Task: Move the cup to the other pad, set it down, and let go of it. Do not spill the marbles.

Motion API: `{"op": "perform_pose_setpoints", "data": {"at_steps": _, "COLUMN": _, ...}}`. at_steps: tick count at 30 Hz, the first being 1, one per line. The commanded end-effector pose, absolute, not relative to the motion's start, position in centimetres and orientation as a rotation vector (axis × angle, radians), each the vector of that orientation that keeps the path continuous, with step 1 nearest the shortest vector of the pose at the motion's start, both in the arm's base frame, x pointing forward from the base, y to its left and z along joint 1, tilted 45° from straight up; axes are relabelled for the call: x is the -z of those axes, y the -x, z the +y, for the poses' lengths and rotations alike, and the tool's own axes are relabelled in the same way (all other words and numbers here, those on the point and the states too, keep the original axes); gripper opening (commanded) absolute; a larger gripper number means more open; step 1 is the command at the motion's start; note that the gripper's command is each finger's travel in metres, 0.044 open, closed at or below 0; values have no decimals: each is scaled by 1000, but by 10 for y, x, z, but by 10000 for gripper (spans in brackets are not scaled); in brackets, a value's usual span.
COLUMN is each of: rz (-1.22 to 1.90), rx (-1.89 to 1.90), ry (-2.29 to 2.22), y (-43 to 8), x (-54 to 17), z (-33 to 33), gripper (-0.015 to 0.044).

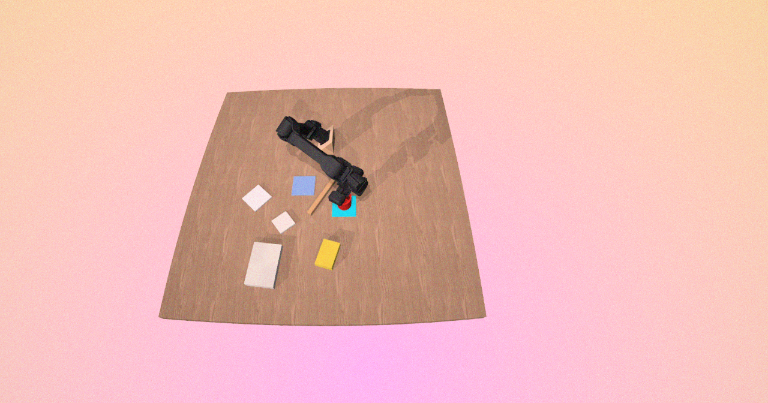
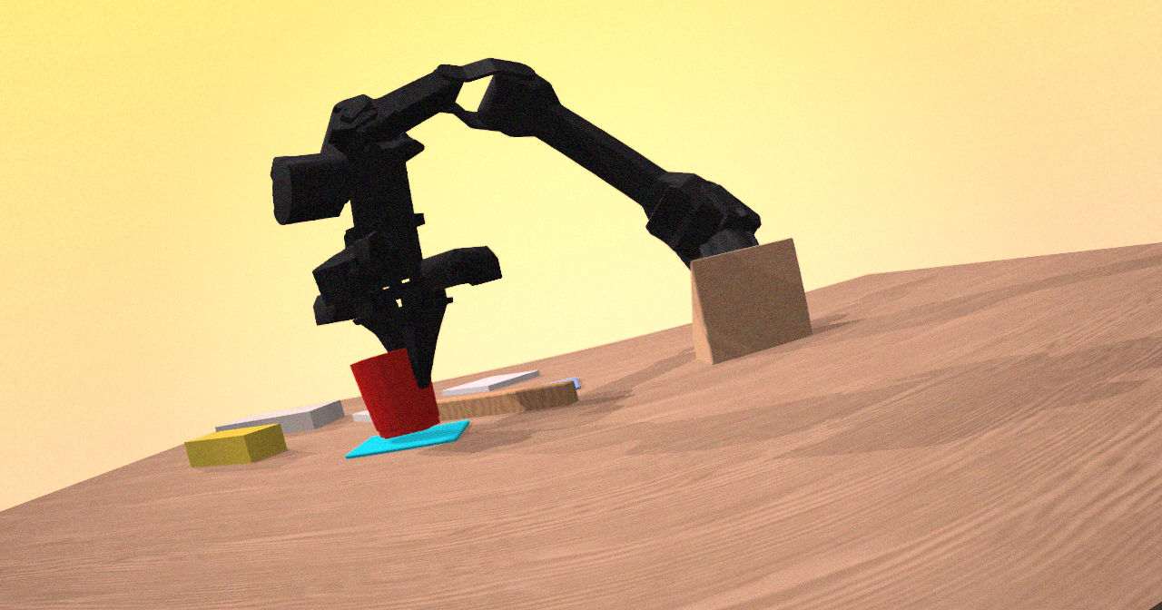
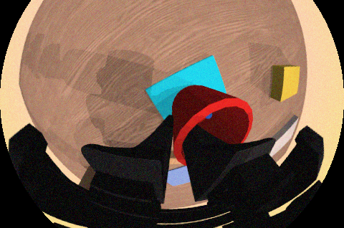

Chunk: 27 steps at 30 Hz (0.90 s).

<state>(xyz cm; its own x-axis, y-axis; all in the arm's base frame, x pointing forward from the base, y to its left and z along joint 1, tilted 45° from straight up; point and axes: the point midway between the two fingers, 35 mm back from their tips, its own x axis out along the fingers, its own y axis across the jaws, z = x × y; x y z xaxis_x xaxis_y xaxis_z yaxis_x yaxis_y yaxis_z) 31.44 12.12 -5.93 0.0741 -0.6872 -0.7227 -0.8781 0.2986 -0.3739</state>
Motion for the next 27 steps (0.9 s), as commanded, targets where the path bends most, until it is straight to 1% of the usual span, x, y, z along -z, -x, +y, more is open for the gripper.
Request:
{"op": "perform_pose_setpoints", "data": {"at_steps": 1, "rz": 1665, "rx": -266, "ry": 1443, "y": -315, "x": 59, "z": 121, "gripper": 0}}
{"op": "perform_pose_setpoints", "data": {"at_steps": 10, "rz": 1665, "rx": -266, "ry": 1443, "y": -315, "x": 59, "z": 121, "gripper": 0}}
{"op": "perform_pose_setpoints", "data": {"at_steps": 15, "rz": 1665, "rx": -266, "ry": 1443, "y": -315, "x": 59, "z": 121, "gripper": 128}}
{"op": "perform_pose_setpoints", "data": {"at_steps": 27, "rz": 1665, "rx": -266, "ry": 1444, "y": -315, "x": 55, "z": 126, "gripper": 128}}
